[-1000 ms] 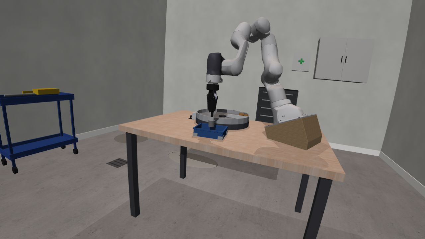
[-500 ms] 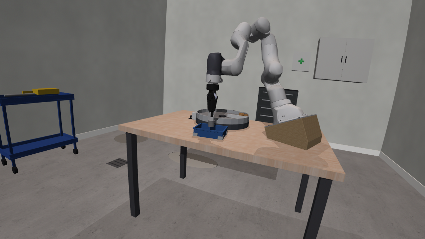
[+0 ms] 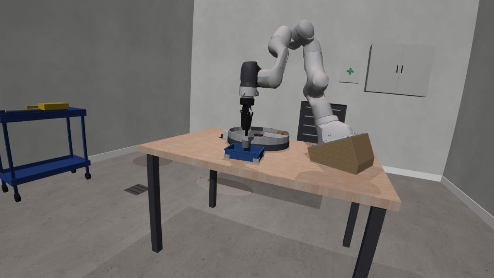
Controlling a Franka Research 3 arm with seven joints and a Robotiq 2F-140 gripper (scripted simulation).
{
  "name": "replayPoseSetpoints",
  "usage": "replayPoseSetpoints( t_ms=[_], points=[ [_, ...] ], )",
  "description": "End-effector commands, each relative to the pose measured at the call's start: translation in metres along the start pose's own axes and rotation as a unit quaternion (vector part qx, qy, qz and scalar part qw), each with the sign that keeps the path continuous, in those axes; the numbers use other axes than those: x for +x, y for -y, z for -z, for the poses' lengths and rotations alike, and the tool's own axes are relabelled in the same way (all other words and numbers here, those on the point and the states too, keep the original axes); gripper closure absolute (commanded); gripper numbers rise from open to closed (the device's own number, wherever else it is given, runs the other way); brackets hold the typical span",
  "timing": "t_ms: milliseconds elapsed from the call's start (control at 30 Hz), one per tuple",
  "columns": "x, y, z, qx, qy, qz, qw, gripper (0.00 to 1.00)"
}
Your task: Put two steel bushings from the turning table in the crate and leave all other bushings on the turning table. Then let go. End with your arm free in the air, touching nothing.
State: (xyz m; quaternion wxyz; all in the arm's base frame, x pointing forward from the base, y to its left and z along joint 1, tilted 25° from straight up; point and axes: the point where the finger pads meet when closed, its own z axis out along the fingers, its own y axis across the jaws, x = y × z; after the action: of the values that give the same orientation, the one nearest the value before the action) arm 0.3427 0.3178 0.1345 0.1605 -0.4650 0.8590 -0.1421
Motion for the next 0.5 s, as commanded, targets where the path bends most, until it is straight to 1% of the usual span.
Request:
replayPoseSetpoints(
  t_ms=[0,200,467],
  points=[
    [-0.001,0.000,-0.001,0.000,0.002,-0.003,1.000,1.00],
    [-0.001,0.000,-0.006,0.000,0.002,-0.003,1.000,1.00],
    [-0.001,0.000,-0.019,0.000,0.002,-0.003,1.000,1.00]
  ],
)
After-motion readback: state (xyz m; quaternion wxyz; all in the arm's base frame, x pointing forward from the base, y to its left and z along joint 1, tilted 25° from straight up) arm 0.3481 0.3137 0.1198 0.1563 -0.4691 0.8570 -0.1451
